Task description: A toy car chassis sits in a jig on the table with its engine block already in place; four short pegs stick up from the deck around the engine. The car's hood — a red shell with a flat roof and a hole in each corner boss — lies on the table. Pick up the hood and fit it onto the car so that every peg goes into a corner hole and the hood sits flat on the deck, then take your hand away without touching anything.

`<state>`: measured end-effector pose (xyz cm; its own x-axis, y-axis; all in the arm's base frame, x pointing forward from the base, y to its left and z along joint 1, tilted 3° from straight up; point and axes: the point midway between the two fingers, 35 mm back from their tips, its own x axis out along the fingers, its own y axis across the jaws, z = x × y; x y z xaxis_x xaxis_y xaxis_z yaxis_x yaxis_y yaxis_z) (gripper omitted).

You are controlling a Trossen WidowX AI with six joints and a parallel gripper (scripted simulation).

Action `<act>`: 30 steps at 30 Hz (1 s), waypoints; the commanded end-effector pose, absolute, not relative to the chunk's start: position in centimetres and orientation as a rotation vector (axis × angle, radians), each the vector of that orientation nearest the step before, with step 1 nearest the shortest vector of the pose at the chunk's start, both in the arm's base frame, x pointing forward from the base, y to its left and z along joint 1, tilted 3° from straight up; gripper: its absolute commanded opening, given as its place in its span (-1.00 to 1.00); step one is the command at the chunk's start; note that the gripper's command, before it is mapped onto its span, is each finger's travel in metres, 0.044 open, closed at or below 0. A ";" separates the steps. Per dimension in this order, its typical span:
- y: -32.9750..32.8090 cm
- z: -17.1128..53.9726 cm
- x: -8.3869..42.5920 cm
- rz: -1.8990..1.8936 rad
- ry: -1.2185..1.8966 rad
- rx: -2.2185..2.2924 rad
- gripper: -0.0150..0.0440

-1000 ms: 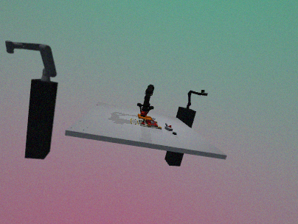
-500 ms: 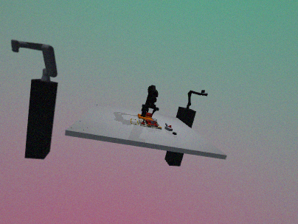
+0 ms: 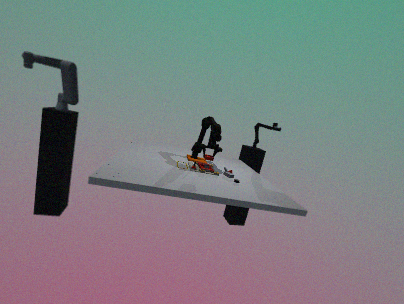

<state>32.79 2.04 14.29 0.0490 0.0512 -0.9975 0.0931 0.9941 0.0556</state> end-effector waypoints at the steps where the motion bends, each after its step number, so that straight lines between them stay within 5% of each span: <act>1: 2.4 14.3 32.9 -0.030 1.522 0.118 -0.49; 30: 2.6 9.4 33.2 -0.030 1.522 0.119 -0.49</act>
